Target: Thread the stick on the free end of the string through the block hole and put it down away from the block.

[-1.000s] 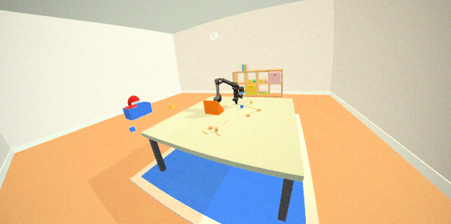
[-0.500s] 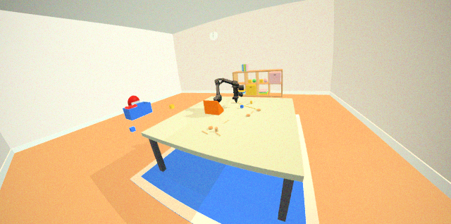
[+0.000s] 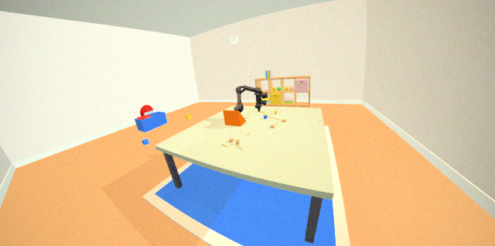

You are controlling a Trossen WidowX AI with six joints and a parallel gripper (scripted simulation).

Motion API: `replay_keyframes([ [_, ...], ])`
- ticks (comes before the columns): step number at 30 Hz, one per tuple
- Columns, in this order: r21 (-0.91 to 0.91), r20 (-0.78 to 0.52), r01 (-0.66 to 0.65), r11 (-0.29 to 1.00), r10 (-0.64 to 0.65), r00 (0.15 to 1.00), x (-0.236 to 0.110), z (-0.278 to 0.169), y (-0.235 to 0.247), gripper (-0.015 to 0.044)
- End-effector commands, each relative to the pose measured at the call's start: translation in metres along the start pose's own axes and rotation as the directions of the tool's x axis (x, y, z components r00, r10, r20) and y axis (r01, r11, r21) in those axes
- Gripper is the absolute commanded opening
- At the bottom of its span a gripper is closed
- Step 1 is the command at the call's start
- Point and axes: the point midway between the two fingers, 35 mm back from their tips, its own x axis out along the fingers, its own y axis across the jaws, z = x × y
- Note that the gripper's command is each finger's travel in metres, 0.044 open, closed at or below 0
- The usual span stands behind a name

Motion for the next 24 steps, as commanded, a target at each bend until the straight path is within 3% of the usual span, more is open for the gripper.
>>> replay_keyframes([
  [1,0.0,0.0,0.0,1.0,0.0,1.0,0.0,0.0,0.0,0.0],
  [24,-0.215,0.0,0.003,0.977,-0.003,1.0,-0.004,0.021,0.015,0.0],
])
